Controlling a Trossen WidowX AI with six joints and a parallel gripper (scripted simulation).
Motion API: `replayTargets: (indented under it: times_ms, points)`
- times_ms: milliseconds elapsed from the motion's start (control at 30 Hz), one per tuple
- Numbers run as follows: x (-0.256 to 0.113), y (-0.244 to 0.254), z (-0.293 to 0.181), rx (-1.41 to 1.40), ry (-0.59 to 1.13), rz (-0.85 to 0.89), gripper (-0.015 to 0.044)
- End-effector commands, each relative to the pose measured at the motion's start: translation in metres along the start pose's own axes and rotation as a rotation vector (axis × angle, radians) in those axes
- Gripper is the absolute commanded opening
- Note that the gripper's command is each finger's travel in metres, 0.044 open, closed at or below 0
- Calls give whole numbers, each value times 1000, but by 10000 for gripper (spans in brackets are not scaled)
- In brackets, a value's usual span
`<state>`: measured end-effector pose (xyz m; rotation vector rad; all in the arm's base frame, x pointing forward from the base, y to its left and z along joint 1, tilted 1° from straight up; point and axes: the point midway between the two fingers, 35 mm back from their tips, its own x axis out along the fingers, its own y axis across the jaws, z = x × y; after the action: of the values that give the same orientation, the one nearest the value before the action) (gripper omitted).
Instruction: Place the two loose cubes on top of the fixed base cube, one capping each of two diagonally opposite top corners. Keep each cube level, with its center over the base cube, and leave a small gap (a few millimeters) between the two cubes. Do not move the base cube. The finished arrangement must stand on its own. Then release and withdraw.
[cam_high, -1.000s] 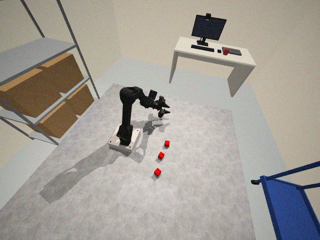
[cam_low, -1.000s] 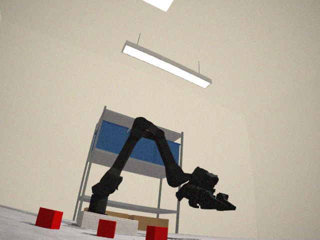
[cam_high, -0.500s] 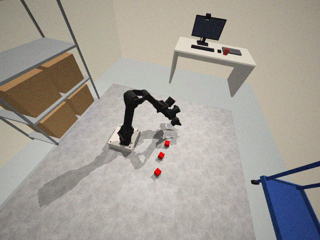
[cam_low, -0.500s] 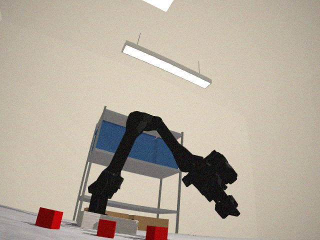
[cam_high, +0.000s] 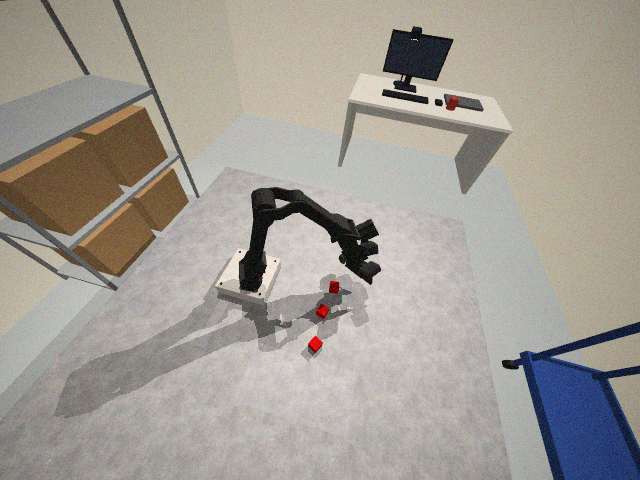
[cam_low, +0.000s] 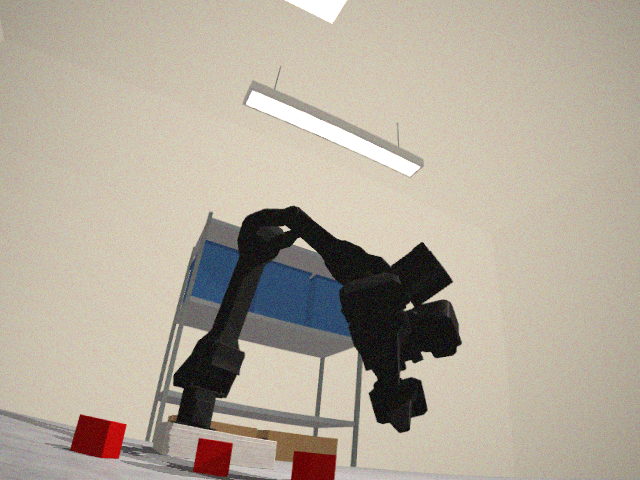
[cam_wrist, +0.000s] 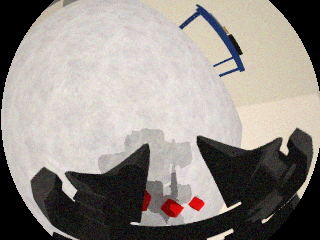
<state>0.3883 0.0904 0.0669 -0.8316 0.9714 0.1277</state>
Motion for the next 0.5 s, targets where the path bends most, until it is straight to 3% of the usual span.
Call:
replayTargets:
  times_ms: [0,467]
  points:
    - [8,-30,-25,-77,82,54,265]
    - [6,-102,-127,-253,254,319,265]
